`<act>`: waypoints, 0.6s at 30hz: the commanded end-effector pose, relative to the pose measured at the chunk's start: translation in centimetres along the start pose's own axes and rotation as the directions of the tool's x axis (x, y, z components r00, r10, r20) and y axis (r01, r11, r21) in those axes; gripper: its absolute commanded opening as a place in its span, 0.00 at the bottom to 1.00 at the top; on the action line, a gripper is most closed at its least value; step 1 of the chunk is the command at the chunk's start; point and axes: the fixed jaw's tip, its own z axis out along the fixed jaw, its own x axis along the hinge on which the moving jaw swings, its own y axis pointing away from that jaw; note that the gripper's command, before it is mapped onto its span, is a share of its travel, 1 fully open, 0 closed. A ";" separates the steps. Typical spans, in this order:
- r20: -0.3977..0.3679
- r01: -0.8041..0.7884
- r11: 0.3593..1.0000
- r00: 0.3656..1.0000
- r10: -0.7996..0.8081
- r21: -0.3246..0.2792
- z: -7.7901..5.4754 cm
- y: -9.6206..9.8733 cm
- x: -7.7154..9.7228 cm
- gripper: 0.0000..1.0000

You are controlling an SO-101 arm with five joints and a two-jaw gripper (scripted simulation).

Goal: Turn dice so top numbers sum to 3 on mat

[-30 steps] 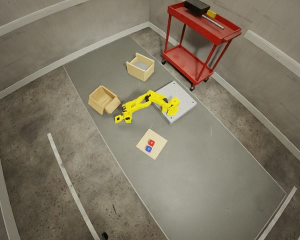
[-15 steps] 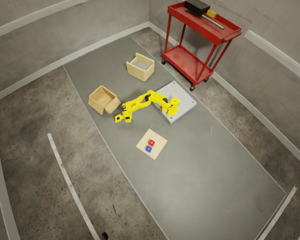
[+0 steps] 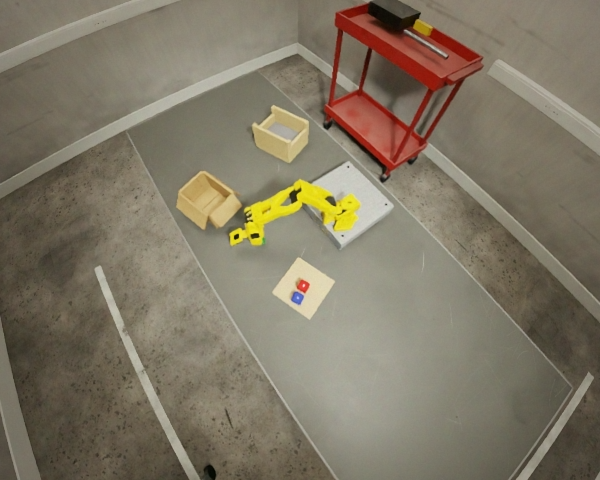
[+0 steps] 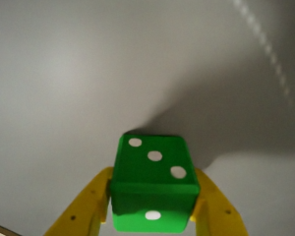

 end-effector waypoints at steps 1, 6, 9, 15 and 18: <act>-0.022 0.000 1.000 1.000 0.000 0.001 0.5 -0.3 0.5 0.05; -0.022 0.000 1.000 1.000 0.000 0.001 0.5 -0.3 0.5 0.00; -0.022 0.000 1.000 1.000 0.000 0.001 0.5 -0.3 0.5 0.00; -0.022 0.000 1.000 1.000 0.000 0.001 0.2 -0.2 0.4 0.00; -0.022 0.000 1.000 1.000 0.000 0.001 -0.3 -0.2 0.4 0.00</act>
